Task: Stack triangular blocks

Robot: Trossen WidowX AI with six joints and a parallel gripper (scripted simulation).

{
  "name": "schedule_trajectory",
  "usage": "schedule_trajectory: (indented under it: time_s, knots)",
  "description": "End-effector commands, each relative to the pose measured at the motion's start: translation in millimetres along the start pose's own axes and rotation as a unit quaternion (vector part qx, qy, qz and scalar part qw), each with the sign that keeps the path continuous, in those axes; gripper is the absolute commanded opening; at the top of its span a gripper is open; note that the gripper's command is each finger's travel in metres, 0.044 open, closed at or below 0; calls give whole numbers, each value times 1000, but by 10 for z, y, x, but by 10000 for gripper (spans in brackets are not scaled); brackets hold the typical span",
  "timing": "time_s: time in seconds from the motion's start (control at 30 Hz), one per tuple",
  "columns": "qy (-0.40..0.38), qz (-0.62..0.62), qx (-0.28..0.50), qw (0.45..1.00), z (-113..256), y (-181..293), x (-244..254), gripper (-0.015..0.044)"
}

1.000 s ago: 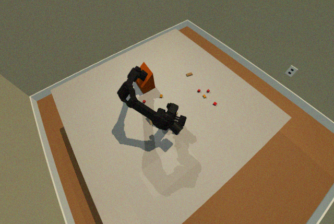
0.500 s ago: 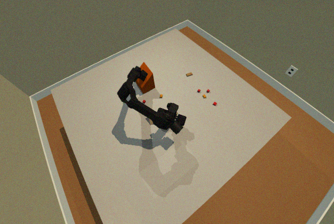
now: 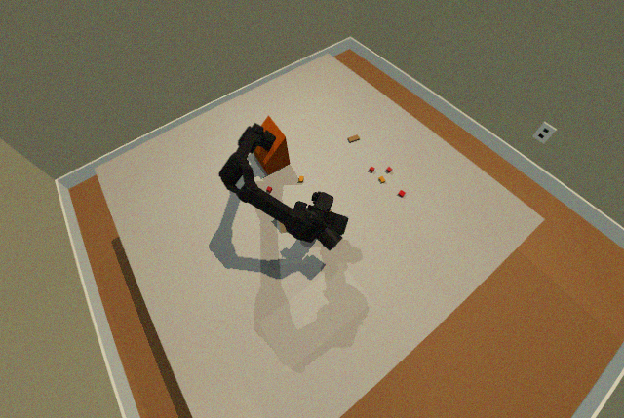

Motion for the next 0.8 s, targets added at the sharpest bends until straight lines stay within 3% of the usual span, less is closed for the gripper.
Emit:
schedule_trajectory:
  time_s: [0.0,0.13,0.77]
  knots:
    - [0,0,0,1000,21,-13,-1,0]
    - [-1,1,10,1000,22,-32,-6,0]
    - [-33,2,251,967,13,-518,-78,0]
Point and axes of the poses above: the point midway between the two fingers, 35 mm back from their tips, its own z axis back along the fingers, its own x axis across the jaws, y = z × x, the point moved 3 cm from there along z, back along the fingers, and after that the axes turned 8 degrees about z, right-handed, at the moved point
